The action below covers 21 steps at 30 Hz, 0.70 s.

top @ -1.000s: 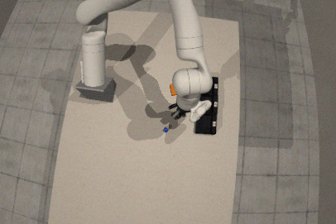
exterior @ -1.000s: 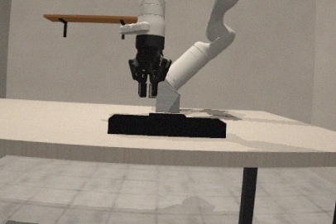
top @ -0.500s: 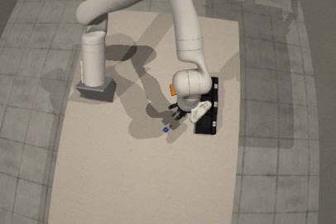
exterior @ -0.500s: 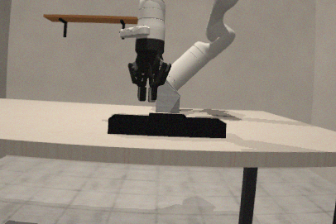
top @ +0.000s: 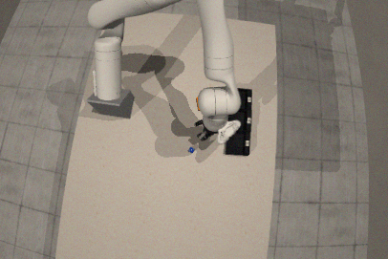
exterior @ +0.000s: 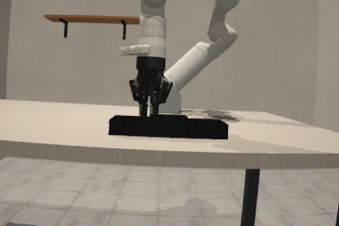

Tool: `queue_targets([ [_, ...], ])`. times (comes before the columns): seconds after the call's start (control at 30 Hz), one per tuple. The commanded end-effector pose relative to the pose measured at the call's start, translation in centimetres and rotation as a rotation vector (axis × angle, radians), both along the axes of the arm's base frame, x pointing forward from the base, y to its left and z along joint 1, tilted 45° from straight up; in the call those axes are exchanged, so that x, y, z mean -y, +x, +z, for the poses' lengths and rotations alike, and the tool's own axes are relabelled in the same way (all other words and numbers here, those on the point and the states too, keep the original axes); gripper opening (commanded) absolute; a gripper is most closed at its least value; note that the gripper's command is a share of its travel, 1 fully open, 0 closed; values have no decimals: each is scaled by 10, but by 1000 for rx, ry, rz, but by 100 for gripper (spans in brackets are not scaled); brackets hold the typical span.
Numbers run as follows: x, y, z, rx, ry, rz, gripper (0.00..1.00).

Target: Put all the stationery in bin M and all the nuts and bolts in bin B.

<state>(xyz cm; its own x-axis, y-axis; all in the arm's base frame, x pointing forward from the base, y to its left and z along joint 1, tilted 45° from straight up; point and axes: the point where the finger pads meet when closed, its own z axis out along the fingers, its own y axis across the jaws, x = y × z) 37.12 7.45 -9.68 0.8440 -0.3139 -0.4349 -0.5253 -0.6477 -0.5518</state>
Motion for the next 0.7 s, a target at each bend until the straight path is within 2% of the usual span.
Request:
queue_targets([
  [0.0, 0, -2, -2, -5, 1, 0, 31],
  [0.33, -1, 0, -2, -5, 1, 0, 31],
  [0.67, -9, -1, -11, -5, 1, 0, 31],
])
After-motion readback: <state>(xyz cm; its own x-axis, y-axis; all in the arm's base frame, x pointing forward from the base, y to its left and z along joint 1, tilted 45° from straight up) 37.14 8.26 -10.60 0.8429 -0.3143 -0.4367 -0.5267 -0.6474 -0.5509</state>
